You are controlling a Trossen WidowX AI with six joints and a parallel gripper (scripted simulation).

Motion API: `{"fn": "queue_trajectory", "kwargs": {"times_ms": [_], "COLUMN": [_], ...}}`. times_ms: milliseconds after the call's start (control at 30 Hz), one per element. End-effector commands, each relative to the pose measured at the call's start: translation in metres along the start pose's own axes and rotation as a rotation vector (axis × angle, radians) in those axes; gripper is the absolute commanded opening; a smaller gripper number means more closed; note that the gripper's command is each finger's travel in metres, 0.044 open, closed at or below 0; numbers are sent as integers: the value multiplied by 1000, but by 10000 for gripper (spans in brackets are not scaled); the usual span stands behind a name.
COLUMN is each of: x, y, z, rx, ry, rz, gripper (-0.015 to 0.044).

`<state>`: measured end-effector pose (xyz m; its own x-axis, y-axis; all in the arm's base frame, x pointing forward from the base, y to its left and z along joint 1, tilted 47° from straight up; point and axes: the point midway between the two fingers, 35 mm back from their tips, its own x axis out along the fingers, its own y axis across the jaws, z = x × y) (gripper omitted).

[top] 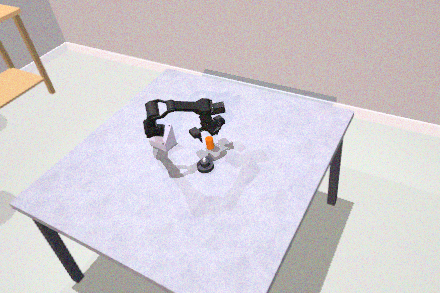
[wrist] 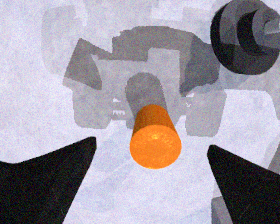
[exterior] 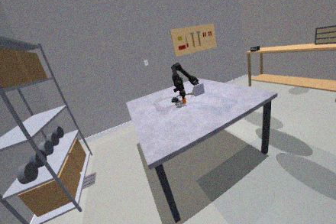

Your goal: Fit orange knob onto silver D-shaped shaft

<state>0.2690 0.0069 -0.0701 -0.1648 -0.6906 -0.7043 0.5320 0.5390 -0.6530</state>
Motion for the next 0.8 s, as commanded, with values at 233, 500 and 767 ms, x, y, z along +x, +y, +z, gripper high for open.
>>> {"fn": "queue_trajectory", "kwargs": {"times_ms": [233,500,767], "x": [20,33,45], "y": [-1,-1,-2], "z": [-1,-1,-1], "rx": [-7,-7,-7], "ry": [1,-1,-2], "rz": [-6,-7,-9], "gripper": [440,440,440]}}
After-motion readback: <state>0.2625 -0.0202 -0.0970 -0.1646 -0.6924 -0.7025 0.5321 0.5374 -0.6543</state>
